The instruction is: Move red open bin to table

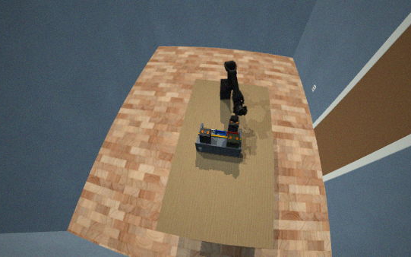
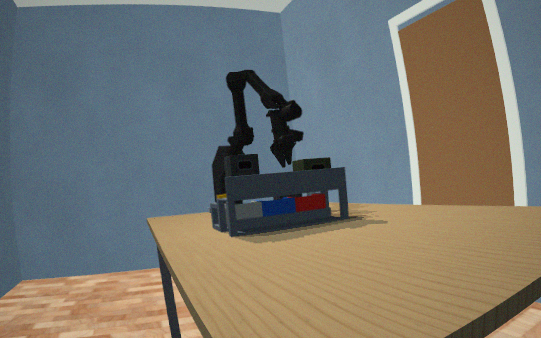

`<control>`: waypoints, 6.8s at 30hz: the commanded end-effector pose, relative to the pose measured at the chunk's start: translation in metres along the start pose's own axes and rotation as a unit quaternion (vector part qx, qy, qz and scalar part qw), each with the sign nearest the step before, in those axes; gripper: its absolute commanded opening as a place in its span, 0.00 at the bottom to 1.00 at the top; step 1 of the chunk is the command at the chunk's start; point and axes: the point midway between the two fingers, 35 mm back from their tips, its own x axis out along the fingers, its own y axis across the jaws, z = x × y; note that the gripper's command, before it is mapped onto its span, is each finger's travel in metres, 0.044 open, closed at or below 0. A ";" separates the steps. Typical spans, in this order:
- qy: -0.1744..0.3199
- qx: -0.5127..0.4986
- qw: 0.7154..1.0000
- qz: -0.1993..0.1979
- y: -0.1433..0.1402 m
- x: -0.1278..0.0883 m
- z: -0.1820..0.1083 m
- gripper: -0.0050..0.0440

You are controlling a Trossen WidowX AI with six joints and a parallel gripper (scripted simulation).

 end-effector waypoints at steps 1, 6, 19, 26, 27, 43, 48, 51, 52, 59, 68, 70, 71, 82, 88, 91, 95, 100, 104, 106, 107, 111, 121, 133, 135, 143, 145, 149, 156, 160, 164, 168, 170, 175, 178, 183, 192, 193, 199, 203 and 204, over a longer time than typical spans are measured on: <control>0.014 -0.050 0.999 0.008 -0.006 -0.006 0.002 1.00; 0.030 -0.091 0.995 0.023 -0.006 -0.006 0.001 1.00; 0.029 -0.090 0.995 0.022 -0.005 -0.007 0.000 1.00; 0.030 -0.091 0.995 0.023 -0.005 -0.007 -0.001 1.00; 0.030 -0.091 0.995 0.023 -0.005 -0.007 -0.001 1.00; 0.030 -0.091 0.995 0.023 -0.005 -0.008 -0.001 1.00; 0.030 -0.091 0.995 0.023 -0.005 -0.008 -0.001 1.00; 0.030 -0.090 0.995 0.022 -0.004 0.014 -0.002 1.00; 0.030 -0.090 0.995 0.022 -0.004 0.025 -0.003 1.00; 0.030 -0.091 0.995 0.023 -0.002 0.047 -0.005 1.00; 0.031 -0.090 0.995 0.022 -0.002 0.051 -0.006 1.00; 0.030 -0.091 0.995 0.022 -0.001 0.057 -0.006 1.00; 0.030 -0.091 0.995 0.022 -0.001 0.060 -0.006 1.00; 0.030 -0.091 0.995 0.022 -0.001 0.060 -0.006 1.00; 0.030 -0.092 0.995 0.023 -0.001 0.052 -0.005 1.00; 0.030 -0.092 0.995 0.023 -0.001 0.052 -0.005 1.00; 0.030 -0.092 0.995 0.023 -0.001 0.052 -0.005 1.00; 0.030 -0.092 0.995 0.023 -0.001 0.052 -0.005 1.00; 0.030 -0.091 0.995 0.023 -0.001 0.048 -0.005 1.00; 0.030 -0.091 0.995 0.023 -0.002 0.046 -0.005 1.00; 0.030 -0.091 0.995 0.023 -0.002 0.046 -0.005 1.00; 0.030 -0.091 0.995 0.023 -0.002 0.046 -0.005 1.00; 0.030 -0.091 0.995 0.023 -0.002 0.044 -0.005 1.00; 0.030 -0.091 0.995 0.023 -0.002 0.044 -0.005 1.00; 0.030 -0.091 0.995 0.023 -0.002 0.044 -0.005 1.00; 0.030 -0.091 0.995 0.023 -0.002 0.043 -0.005 1.00; 0.030 -0.091 0.995 0.023 -0.002 0.043 -0.005 1.00; 0.030 -0.091 0.995 0.023 -0.002 0.043 -0.005 1.00; 0.029 -0.091 0.995 0.024 -0.002 0.043 -0.005 0.97; 0.029 -0.091 0.995 0.024 -0.002 0.043 -0.005 0.97; 0.029 -0.091 0.995 0.024 -0.002 0.043 -0.005 0.97; 0.029 -0.091 0.995 0.024 -0.002 0.043 -0.005 0.97; 0.029 -0.091 0.995 0.024 -0.002 0.043 -0.005 1.00; 0.029 -0.091 0.995 0.024 -0.002 0.043 -0.005 1.00; 0.029 -0.091 0.995 0.024 -0.002 0.043 -0.005 1.00; 0.029 -0.091 0.995 0.024 -0.002 0.043 -0.005 1.00; 0.030 -0.091 0.995 0.023 -0.002 0.036 -0.004 1.00; 0.030 -0.091 0.995 0.023 -0.002 0.036 -0.004 1.00; 0.030 -0.091 0.995 0.023 -0.002 0.036 -0.004 1.00; 0.029 -0.093 0.995 0.024 -0.002 0.037 -0.004 1.00; 0.029 -0.092 0.995 0.024 -0.002 0.037 -0.004 1.00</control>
